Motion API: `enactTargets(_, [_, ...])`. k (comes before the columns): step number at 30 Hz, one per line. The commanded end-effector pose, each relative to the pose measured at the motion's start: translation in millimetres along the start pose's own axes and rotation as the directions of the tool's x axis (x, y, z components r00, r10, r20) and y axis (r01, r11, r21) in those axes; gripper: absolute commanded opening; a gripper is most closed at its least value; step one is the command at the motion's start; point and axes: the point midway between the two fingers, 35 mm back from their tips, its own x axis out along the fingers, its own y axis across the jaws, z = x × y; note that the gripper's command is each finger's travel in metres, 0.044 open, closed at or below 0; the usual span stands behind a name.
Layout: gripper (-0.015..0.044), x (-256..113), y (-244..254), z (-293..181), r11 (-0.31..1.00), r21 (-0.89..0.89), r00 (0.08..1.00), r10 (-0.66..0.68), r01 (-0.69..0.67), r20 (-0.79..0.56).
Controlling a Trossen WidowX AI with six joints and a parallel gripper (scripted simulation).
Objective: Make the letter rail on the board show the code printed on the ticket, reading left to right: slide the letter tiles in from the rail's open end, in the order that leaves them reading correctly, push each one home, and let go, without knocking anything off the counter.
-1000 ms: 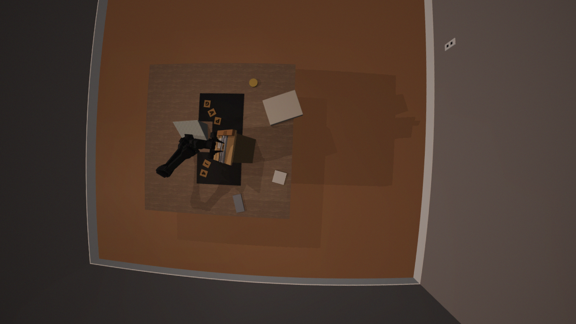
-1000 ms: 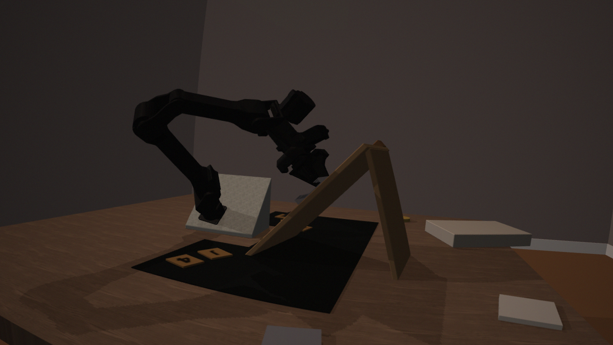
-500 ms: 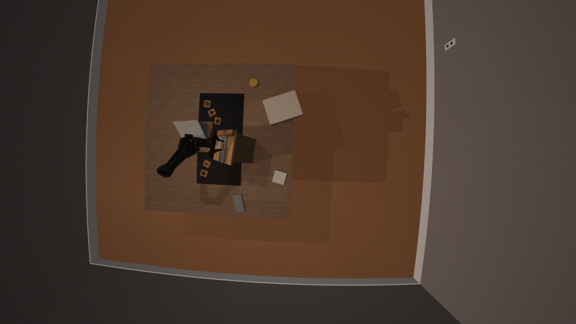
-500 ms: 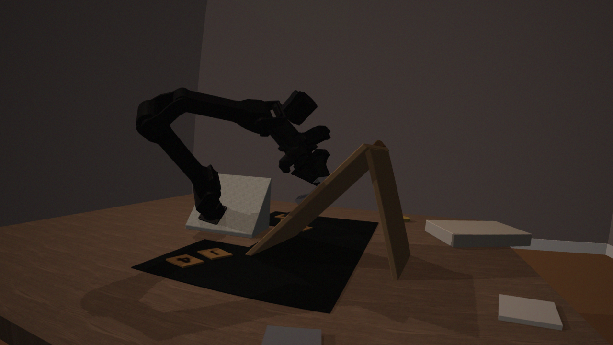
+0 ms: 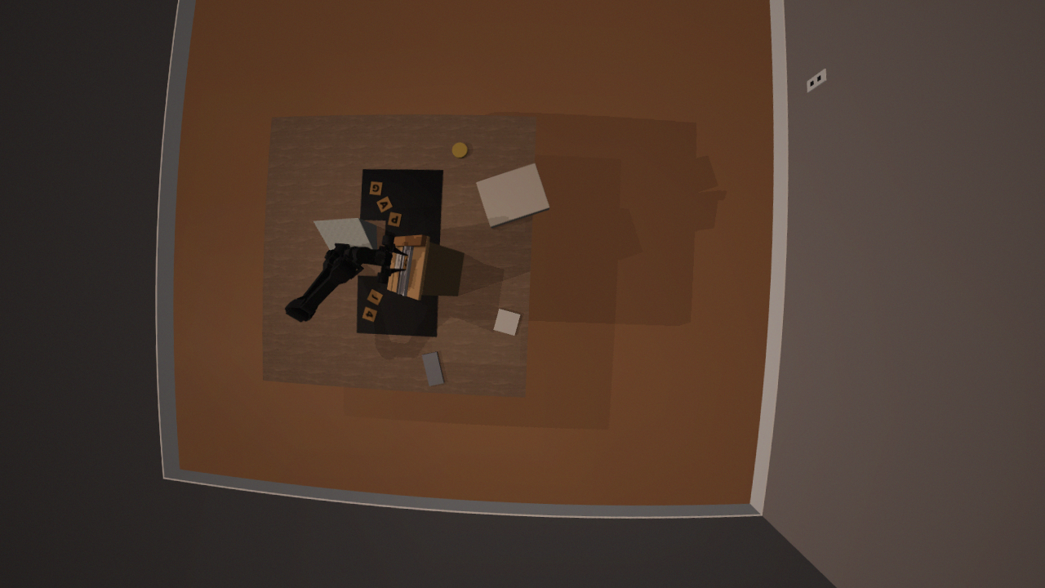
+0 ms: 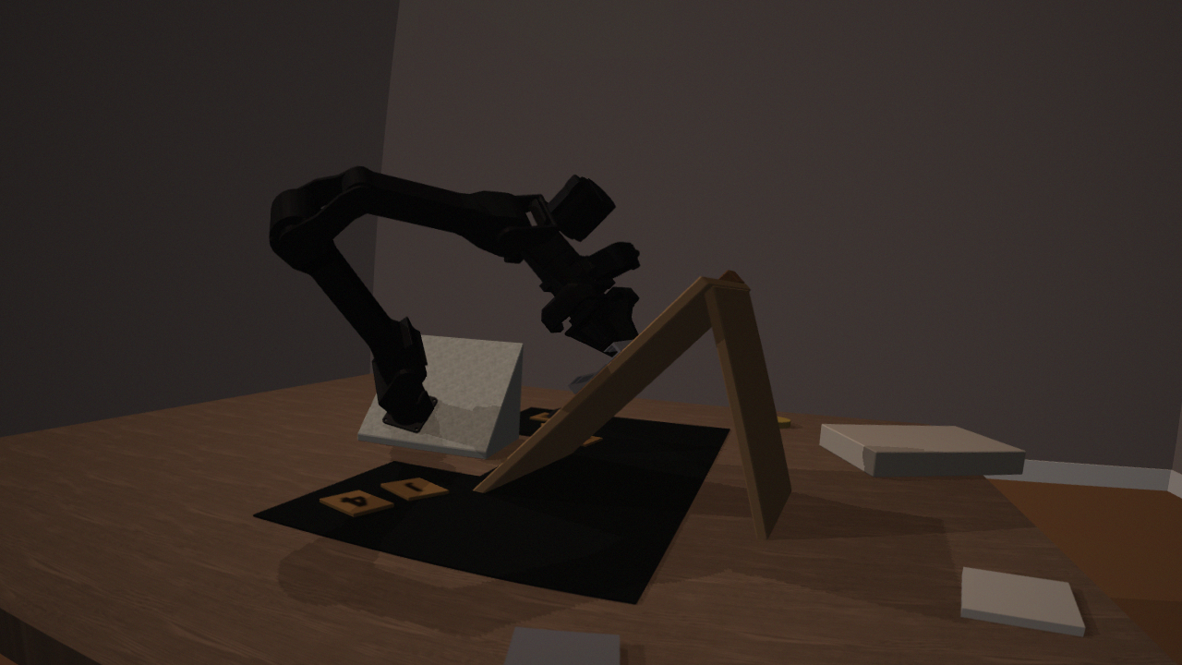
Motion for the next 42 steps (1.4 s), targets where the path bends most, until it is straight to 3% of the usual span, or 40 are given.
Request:
enactTargets(1, [0.0000,0,3,1,1.000,0.009,1.000,-0.003,0.003,0.003])
enactTargets(23, [0.0000,0,16,1,1.000,0.010,1.000,-0.003,0.003,0.003])
enactTargets(34, [0.0289,-4,14,0,1.000,0.009,1.000,-0.003,0.003,0.003])
enactTargets(42, [0.0295,-11,15,0,1.000,0.009,1.000,-0.003,0.003,0.003])
